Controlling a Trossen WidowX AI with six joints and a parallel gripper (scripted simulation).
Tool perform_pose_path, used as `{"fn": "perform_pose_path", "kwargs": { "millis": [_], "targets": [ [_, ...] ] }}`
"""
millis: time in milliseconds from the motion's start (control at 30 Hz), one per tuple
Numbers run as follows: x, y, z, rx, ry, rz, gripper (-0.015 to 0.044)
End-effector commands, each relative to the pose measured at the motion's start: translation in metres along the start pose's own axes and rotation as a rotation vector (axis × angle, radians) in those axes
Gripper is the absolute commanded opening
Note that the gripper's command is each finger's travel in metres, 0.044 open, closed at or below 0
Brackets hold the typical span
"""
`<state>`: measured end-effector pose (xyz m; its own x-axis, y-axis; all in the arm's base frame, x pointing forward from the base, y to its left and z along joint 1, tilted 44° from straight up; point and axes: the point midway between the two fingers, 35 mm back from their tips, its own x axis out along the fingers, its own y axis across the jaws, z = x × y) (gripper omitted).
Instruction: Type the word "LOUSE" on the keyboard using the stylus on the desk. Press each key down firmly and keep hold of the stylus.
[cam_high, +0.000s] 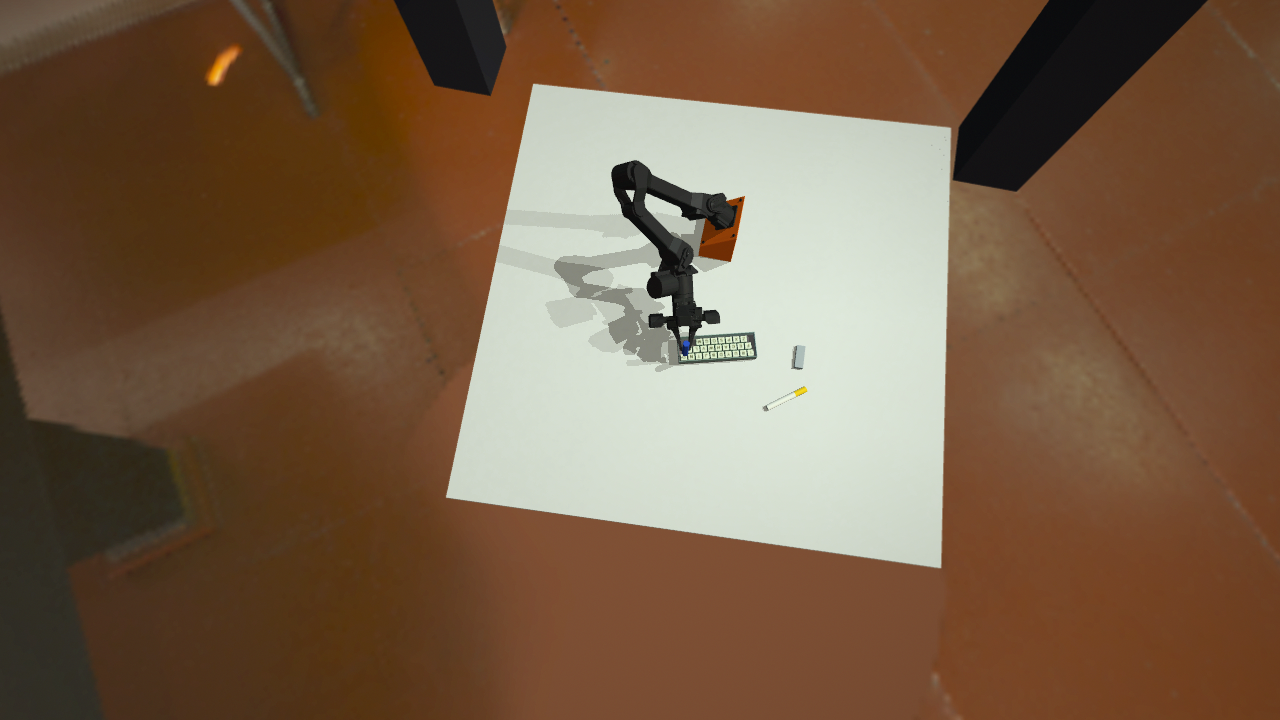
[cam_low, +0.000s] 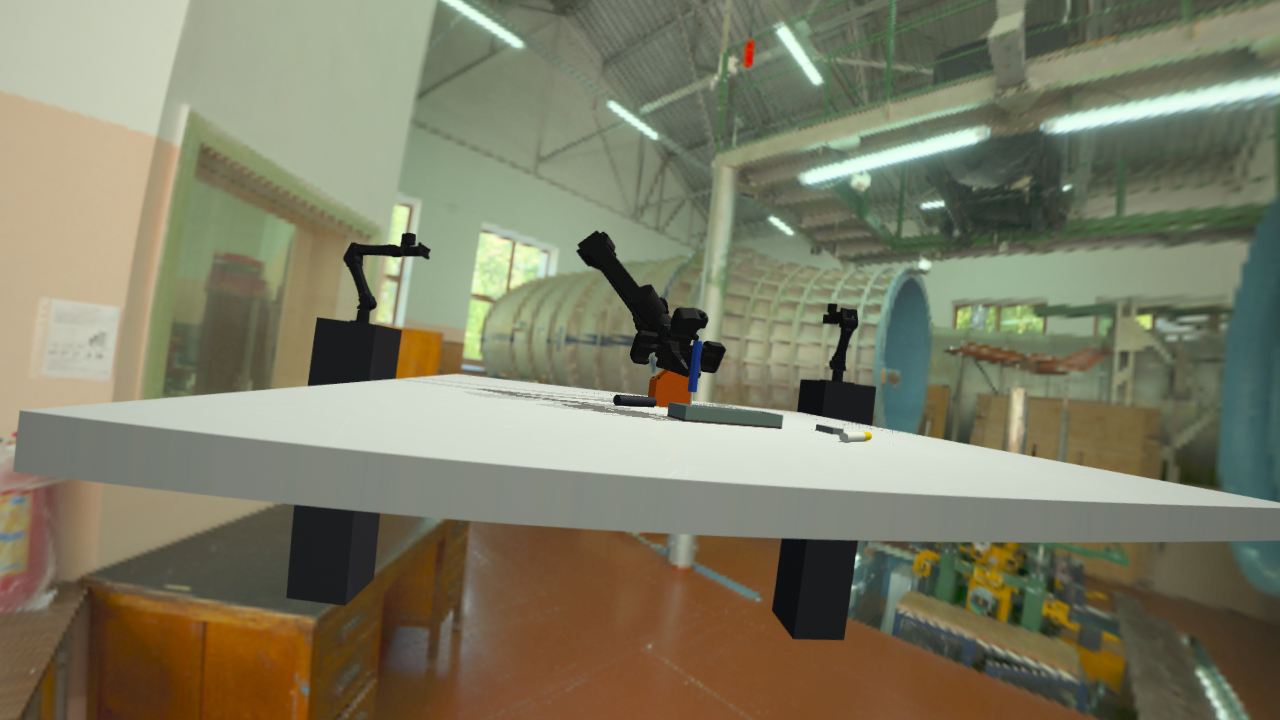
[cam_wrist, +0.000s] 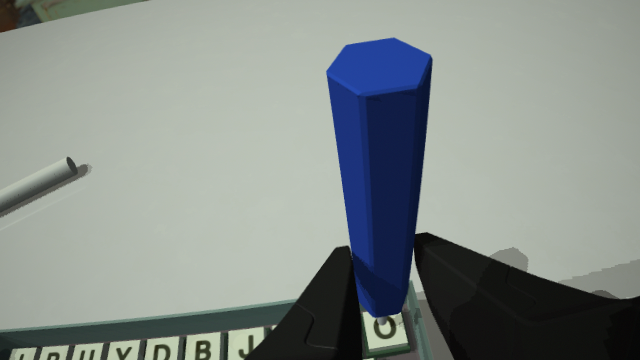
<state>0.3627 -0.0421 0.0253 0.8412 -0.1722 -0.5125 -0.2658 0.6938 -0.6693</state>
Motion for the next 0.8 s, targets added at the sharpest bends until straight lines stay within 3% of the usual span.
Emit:
{"fn": "perform_pose_path", "kwargs": {
  "millis": [0,767],
  "targets": [
    [0.0,0.0,0.001,-0.004,-0.004,0.002,0.0081],
    [0.006,0.0,-0.01,-0.005,-0.004,0.002,0.0081]
  ]
}}
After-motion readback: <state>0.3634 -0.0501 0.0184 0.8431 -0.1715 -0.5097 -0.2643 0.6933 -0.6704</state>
